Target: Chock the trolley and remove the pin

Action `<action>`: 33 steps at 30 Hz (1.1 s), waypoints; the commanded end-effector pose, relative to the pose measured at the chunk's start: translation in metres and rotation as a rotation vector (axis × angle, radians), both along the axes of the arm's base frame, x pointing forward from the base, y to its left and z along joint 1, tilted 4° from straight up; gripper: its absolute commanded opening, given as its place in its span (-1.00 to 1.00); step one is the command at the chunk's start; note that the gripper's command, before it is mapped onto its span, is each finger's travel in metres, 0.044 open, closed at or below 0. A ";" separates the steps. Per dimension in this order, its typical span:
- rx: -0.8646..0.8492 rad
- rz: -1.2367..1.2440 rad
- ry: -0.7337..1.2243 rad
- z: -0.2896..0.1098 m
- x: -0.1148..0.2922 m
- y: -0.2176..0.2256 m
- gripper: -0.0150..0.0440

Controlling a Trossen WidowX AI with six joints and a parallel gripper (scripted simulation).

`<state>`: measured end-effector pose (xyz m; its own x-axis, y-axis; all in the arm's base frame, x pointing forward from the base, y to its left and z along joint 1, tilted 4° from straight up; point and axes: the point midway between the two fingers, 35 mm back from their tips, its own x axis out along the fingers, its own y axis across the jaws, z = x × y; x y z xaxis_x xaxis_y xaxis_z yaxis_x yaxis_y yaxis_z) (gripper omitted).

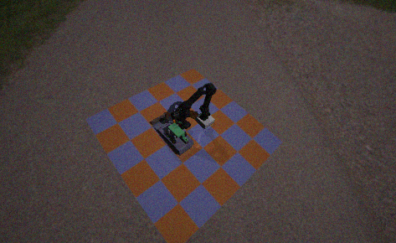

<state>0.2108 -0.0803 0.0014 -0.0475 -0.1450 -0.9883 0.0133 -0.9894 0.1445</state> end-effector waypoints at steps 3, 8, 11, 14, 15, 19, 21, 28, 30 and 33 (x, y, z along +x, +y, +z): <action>-0.004 -0.005 0.001 -0.003 -0.001 0.002 0.15; 0.000 0.000 0.000 -0.002 0.000 0.002 0.51; 0.000 0.000 0.000 -0.002 0.000 0.002 0.66; 0.000 0.000 0.000 -0.002 0.000 0.002 0.66; 0.000 0.000 0.000 -0.002 0.000 0.002 0.66; -0.003 -0.003 0.001 0.011 0.000 0.001 0.66; -0.004 -0.005 0.001 0.018 -0.001 0.002 0.66; -0.004 -0.005 0.001 0.039 -0.002 0.002 1.00; -0.004 -0.005 0.001 0.043 -0.002 0.002 1.00; -0.004 -0.005 0.001 0.053 -0.001 0.002 1.00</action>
